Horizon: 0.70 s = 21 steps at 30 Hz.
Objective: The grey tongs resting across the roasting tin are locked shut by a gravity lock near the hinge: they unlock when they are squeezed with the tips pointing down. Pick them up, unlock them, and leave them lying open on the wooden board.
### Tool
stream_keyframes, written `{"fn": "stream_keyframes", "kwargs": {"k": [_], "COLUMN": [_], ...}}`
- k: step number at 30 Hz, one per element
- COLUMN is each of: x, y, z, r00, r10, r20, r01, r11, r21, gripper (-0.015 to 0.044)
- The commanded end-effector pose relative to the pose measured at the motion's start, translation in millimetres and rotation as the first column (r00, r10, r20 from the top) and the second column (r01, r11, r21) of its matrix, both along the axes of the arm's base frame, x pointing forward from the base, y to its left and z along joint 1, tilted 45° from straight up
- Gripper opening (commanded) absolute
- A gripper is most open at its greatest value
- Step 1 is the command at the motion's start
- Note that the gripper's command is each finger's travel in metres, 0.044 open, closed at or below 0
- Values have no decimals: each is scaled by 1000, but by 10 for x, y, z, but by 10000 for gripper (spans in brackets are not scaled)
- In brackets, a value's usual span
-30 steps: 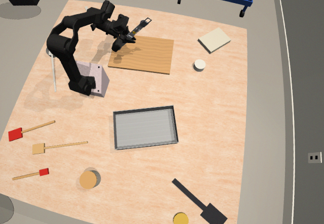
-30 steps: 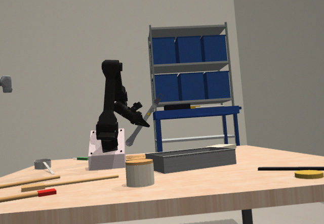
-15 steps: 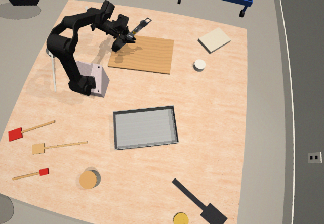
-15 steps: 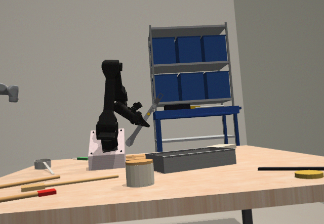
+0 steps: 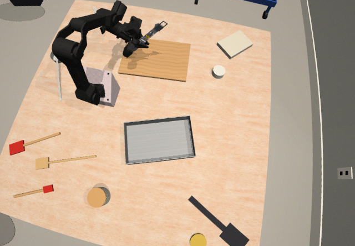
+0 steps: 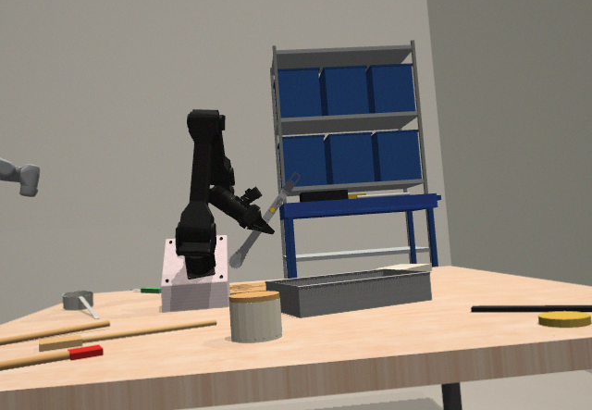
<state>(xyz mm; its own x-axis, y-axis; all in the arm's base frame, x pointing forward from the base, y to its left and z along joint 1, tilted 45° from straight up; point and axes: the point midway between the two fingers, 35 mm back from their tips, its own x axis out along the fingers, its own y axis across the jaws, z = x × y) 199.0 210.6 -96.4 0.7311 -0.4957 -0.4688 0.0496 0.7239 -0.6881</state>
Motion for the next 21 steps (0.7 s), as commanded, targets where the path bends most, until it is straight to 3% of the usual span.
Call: {"fn": "stream_keyframes", "kwargs": {"k": [1,10,21], "x": [41,143,203], "y": [-29,-229,-432], "z": [-48,-252,-439], "r00": [998,945,784], "r10": [-39,-231,-430], "r20": [-39,-231,-447], "r01": [39,226,432], "r11": [999,973,896], "r21": [-9,-50,-104], "gripper": [-150,-150,-150]}}
